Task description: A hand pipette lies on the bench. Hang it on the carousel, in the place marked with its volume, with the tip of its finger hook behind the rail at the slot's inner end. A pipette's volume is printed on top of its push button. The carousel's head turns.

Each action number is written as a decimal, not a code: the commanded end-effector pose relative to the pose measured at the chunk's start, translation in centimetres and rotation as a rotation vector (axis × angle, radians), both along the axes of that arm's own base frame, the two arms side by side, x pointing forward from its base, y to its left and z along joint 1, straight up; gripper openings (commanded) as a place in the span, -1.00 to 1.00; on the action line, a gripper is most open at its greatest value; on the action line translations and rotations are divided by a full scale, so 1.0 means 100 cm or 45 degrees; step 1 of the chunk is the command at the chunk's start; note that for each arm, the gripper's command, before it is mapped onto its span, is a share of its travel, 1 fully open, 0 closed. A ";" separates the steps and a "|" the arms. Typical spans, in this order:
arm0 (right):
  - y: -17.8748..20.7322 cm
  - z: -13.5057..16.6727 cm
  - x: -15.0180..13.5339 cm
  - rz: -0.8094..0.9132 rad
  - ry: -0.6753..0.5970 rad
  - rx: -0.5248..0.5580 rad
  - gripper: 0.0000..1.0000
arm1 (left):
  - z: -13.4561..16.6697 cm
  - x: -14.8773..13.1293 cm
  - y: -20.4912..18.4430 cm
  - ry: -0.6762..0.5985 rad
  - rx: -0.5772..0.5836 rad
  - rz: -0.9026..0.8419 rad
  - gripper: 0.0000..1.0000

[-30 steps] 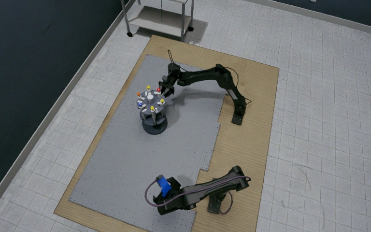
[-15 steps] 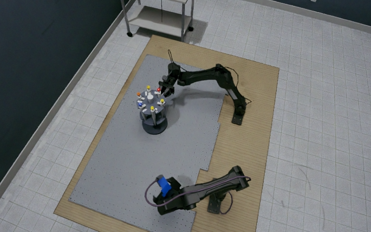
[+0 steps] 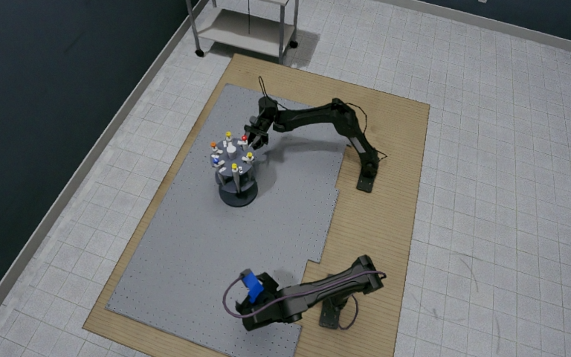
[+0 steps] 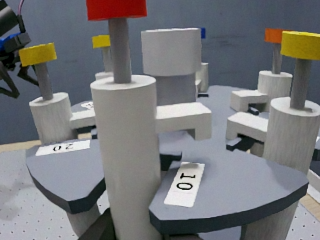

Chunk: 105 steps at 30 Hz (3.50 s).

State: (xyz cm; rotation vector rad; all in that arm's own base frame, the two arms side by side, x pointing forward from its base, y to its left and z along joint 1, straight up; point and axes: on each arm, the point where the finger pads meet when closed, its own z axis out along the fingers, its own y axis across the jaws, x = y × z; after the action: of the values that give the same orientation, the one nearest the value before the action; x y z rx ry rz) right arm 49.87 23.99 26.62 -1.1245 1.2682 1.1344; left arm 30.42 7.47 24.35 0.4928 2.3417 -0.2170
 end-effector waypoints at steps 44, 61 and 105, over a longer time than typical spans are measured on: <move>-0.002 0.000 -0.004 0.023 -0.056 0.007 -0.77 | 0.009 0.004 0.001 -0.050 0.010 -0.013 1.00; -0.001 0.005 -0.003 0.025 -0.076 0.010 -0.77 | 0.009 0.004 0.001 -0.050 0.010 -0.013 1.00; 0.000 -0.004 -0.003 0.017 -0.035 0.005 0.00 | 0.009 0.004 0.001 -0.050 0.010 -0.013 1.00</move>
State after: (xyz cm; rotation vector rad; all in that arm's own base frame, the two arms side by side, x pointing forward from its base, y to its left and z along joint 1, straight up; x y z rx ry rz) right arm 49.63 24.02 25.42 -1.1366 1.2578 1.1404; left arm 30.42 7.47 24.35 0.4928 2.3417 -0.2170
